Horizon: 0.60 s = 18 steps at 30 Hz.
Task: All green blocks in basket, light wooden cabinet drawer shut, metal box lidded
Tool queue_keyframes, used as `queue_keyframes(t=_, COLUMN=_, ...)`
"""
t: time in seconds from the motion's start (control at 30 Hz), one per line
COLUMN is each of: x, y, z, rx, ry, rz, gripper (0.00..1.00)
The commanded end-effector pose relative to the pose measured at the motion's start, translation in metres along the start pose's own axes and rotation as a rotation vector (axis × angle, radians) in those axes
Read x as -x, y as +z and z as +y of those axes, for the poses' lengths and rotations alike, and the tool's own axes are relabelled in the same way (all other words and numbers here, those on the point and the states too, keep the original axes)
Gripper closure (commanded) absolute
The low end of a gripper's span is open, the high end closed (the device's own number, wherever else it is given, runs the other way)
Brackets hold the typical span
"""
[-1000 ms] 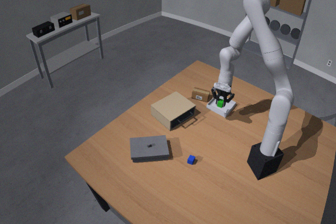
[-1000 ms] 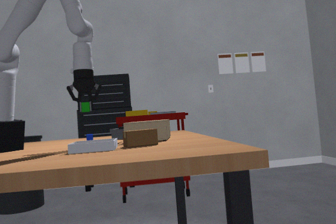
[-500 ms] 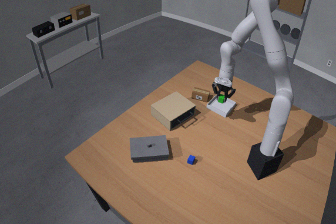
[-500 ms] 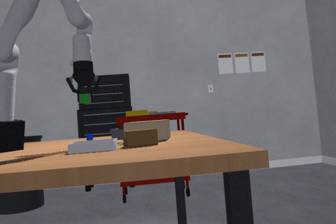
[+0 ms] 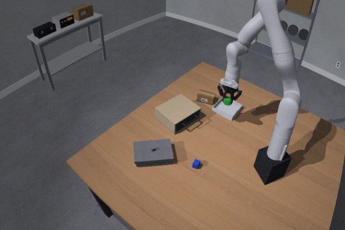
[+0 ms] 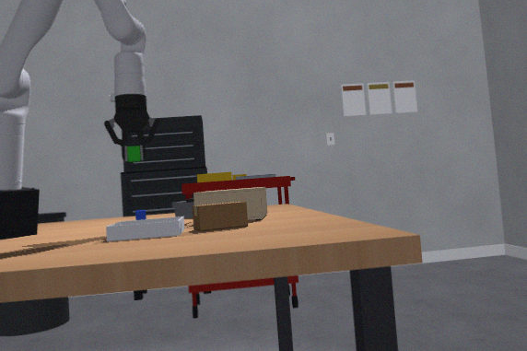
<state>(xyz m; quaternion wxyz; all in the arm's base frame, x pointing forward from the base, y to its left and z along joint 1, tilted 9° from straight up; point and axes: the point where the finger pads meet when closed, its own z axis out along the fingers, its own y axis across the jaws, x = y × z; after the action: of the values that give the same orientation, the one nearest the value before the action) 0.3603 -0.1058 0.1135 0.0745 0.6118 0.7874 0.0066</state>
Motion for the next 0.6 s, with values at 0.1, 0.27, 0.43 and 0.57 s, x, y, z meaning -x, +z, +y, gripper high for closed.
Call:
queue_keyframes(t=0.1, x=0.012, y=0.000, z=0.008, rx=0.000, ry=-0.066, rz=-0.001, gripper=0.90)
queue_keyframes(t=0.27, x=0.036, y=0.001, z=0.021, rx=-0.002, ry=-0.184, rz=-0.002, gripper=0.90)
queue_keyframes(t=0.43, x=0.053, y=0.001, z=0.029, rx=-0.002, ry=-0.269, rz=-0.002, gripper=0.90)
queue_keyframes(t=0.57, x=0.079, y=0.001, z=0.039, rx=-0.002, ry=-0.381, rz=-0.001, gripper=0.90)
